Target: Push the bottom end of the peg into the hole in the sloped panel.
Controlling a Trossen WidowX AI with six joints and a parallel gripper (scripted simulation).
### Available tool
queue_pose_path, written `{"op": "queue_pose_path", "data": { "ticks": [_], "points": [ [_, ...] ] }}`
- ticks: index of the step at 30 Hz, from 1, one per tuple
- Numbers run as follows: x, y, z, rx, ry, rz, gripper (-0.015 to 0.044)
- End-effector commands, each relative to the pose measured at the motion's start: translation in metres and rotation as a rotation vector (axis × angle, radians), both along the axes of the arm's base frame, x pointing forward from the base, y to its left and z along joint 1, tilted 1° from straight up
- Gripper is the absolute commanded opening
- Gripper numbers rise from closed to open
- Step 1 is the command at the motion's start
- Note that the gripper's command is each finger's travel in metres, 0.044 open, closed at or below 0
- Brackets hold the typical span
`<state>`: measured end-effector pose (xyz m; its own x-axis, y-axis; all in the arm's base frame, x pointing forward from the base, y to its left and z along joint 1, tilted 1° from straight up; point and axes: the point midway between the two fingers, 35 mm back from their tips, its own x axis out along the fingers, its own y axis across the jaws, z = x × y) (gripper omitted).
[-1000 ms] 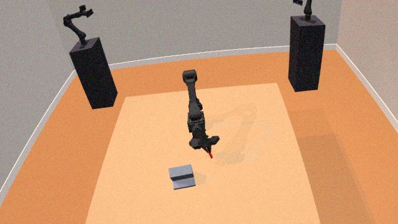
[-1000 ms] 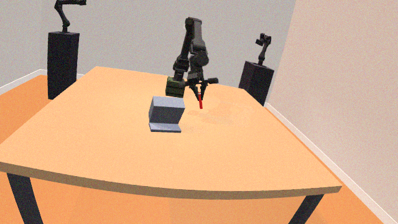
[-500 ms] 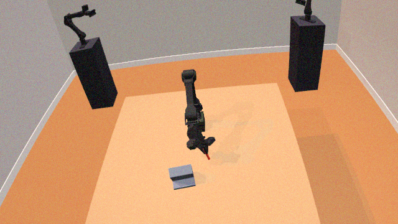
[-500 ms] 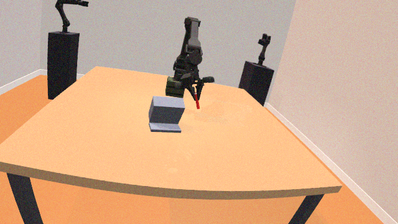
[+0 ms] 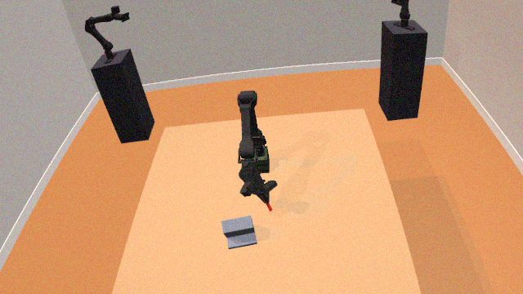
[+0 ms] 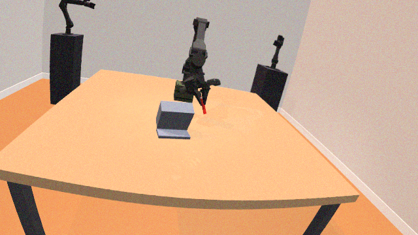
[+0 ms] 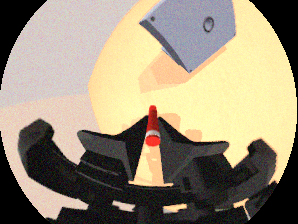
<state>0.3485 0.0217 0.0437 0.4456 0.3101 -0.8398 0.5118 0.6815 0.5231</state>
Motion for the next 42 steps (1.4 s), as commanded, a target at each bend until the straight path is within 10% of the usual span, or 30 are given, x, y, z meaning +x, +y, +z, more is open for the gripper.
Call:
{"op": "queue_pose_path", "data": {
  "ticks": [1, 42],
  "points": [
    [-0.002, -0.005, -0.002, 0.022, -0.006, -0.027, 0.0],
    [-0.006, -0.057, 0.001, 0.168, -0.139, -0.261, 0.0]
  ]
}}
